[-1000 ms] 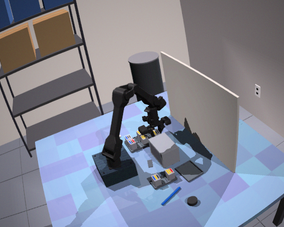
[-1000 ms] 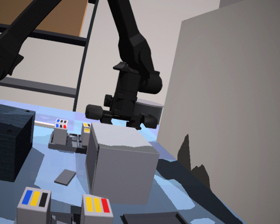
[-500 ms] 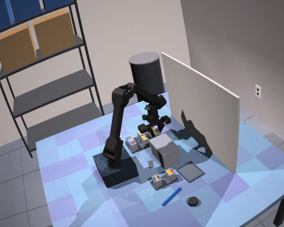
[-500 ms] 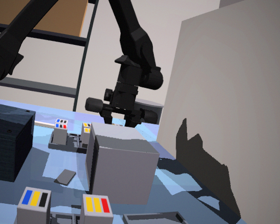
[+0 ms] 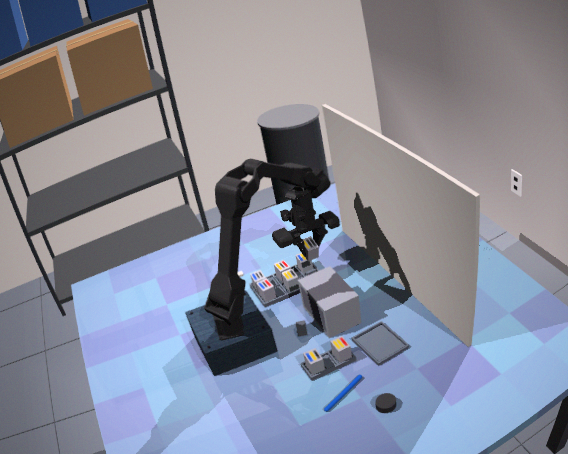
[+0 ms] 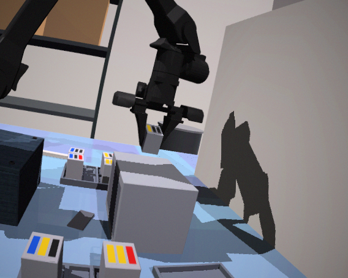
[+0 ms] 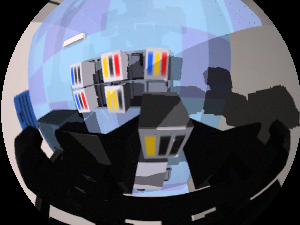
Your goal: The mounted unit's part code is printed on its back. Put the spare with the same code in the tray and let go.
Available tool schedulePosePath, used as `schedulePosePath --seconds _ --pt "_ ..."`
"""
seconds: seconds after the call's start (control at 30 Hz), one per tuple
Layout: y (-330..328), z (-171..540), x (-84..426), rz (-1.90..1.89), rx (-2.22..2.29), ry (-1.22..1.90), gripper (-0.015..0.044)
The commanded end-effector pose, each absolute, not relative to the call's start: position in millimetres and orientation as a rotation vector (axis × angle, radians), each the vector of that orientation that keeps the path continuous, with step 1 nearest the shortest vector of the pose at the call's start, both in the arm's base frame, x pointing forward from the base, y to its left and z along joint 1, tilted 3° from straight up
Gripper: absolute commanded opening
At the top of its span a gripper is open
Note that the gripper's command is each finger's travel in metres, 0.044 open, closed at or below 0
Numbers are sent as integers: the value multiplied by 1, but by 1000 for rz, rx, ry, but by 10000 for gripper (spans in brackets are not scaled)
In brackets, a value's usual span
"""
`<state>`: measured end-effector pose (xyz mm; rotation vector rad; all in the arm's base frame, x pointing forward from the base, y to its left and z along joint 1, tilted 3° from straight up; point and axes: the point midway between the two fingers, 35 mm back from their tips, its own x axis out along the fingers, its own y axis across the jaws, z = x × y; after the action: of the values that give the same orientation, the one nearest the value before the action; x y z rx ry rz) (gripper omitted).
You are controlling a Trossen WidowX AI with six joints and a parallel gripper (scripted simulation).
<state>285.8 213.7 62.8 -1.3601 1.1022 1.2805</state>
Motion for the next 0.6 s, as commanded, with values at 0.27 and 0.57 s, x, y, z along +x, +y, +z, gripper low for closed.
schedulePosePath --seconds 0.27,0.57 --pt "214 131 282 1268 -1360 1087 0" --pt "199 133 294 1251 -1350 1097 0"
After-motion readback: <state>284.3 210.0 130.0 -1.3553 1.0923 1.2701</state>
